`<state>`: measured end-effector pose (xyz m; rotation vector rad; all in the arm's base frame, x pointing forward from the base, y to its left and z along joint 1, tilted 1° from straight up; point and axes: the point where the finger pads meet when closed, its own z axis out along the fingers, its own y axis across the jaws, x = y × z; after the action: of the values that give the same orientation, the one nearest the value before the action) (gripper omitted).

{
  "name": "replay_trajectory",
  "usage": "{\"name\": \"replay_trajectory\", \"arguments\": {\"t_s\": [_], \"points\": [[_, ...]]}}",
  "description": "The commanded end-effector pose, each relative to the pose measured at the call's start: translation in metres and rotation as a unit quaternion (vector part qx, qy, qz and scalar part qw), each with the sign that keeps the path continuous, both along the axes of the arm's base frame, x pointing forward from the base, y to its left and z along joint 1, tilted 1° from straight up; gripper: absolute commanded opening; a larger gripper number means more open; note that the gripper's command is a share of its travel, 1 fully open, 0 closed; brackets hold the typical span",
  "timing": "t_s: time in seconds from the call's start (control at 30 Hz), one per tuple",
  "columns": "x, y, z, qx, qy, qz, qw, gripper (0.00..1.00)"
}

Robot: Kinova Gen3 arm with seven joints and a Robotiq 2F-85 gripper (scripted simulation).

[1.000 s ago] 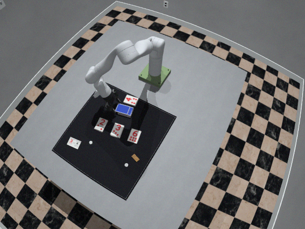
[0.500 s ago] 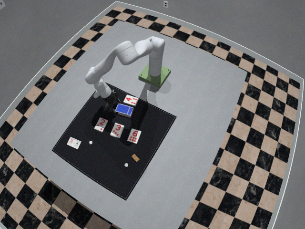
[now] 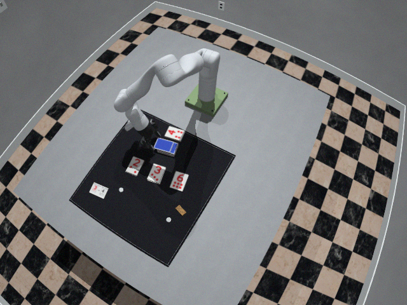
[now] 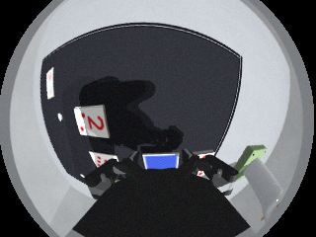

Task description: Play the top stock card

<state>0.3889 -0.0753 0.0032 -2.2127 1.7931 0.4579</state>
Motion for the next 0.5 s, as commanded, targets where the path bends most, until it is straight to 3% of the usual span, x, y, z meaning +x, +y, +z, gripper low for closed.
{"name": "replay_trajectory", "arguments": {"t_s": [0.0,0.07,0.1,0.47], "points": [[0.0005,-0.0001,0.0006,0.000,-0.001,0.000,1.000,0.85],[0.0005,-0.0001,0.0006,0.000,-0.001,0.000,1.000,0.85],[0.0005,-0.0001,0.0006,0.000,-0.001,0.000,1.000,0.73],[0.0005,-0.0001,0.0006,0.000,-0.001,0.000,1.000,0.73]]}}
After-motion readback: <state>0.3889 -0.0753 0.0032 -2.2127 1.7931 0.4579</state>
